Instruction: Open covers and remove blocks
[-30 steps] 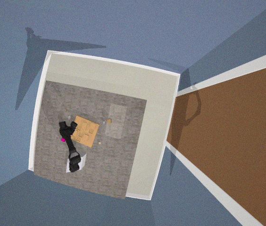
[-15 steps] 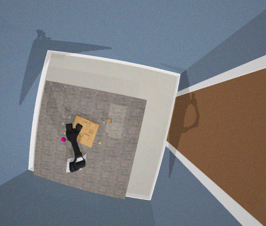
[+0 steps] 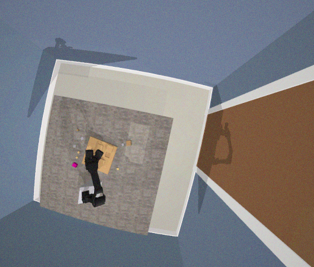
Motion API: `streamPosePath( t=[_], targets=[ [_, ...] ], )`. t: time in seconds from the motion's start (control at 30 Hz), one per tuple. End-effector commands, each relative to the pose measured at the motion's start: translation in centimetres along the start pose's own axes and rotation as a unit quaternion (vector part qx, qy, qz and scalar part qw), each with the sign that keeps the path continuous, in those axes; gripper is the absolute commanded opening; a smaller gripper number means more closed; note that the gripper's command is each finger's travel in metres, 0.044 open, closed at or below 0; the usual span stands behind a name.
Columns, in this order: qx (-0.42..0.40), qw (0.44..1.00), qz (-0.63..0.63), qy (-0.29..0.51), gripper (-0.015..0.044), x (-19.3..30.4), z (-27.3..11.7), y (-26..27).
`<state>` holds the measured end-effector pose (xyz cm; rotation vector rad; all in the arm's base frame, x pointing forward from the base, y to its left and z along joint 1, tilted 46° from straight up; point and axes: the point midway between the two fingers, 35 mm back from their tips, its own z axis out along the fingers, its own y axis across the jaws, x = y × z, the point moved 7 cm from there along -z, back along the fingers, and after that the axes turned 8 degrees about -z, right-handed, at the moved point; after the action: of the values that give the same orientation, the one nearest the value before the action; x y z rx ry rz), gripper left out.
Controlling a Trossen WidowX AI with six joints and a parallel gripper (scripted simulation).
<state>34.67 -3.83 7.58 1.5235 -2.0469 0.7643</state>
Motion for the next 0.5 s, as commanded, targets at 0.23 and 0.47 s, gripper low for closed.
streamPosePath(
  t=[0.23, 0.47],
  targets=[
    [-0.002, 1.000, -0.001, -0.002, 0.0080, 4.1, 0.0, 1.2],
    [-0.002, 1.000, -0.001, -0.002, 0.0080, 6.7, -0.1, 2.3]
  ],
)
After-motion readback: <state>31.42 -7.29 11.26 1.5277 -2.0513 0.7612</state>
